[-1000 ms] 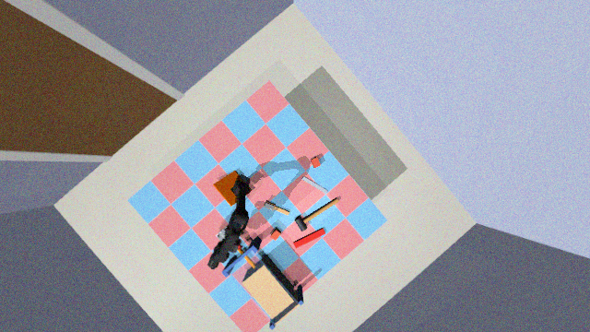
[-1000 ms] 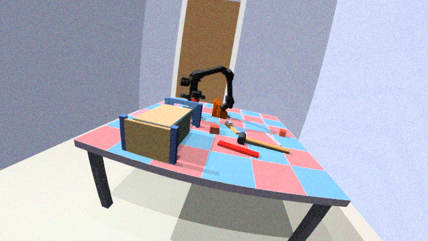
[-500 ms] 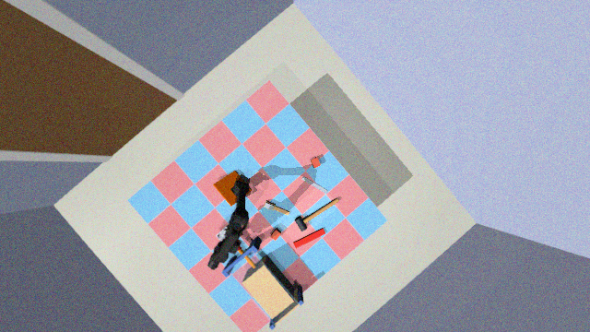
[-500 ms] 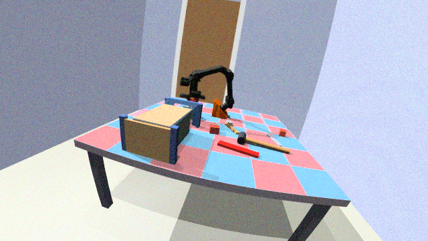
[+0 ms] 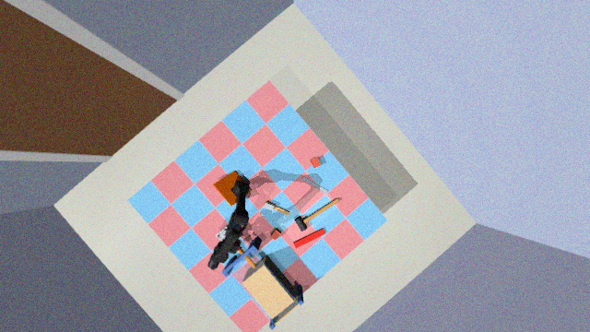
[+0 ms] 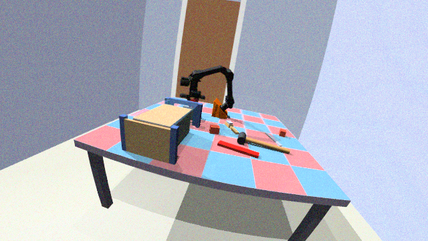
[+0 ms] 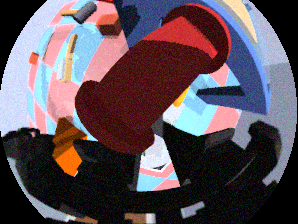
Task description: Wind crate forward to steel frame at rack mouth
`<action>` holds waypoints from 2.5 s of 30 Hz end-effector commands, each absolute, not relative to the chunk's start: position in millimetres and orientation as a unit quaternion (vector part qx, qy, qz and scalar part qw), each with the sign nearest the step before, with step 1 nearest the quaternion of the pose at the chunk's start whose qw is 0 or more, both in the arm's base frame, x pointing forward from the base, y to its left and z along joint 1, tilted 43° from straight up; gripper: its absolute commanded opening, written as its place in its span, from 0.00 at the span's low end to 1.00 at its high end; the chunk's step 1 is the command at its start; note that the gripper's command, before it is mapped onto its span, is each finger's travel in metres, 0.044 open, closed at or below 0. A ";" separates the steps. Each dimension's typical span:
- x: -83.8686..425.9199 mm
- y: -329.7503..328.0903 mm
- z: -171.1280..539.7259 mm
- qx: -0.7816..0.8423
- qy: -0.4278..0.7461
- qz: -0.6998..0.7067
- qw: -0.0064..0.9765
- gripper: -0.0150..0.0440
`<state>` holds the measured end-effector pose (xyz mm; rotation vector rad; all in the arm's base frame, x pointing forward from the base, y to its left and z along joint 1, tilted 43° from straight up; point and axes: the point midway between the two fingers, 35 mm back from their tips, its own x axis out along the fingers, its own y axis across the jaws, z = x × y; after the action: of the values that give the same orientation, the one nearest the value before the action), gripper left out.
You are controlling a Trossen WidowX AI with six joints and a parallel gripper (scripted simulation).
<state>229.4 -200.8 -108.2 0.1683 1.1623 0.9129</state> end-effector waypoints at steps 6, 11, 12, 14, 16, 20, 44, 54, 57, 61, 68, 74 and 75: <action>229.9 -198.9 -111.8 0.083 0.534 0.413 0.733 0.25; 229.9 -198.9 -111.9 0.083 0.535 0.413 0.733 0.25; 229.9 -198.9 -111.9 0.083 0.535 0.413 0.733 0.25; 230.1 -199.0 -112.0 0.085 0.536 0.411 0.733 0.25; 230.8 -200.0 -112.9 0.096 0.542 0.401 0.732 0.25; 231.0 -200.2 -113.0 0.098 0.544 0.399 0.732 0.25; 227.6 -196.4 -109.5 0.050 0.513 0.442 0.734 0.25; 228.8 -197.6 -110.4 0.058 0.519 0.435 0.734 0.25; 228.8 -197.6 -110.4 0.058 0.519 0.435 0.734 0.25; 228.8 -197.6 -110.4 0.058 0.519 0.435 0.734 0.25; 229.9 -198.6 -111.6 0.074 0.528 0.421 0.733 0.25; 229.8 -198.4 -111.6 0.073 0.528 0.422 0.733 0.25; 229.6 -200.9 -108.4 0.072 0.526 0.420 0.736 0.30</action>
<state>229.6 -200.9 -108.4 0.1574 1.1544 0.9226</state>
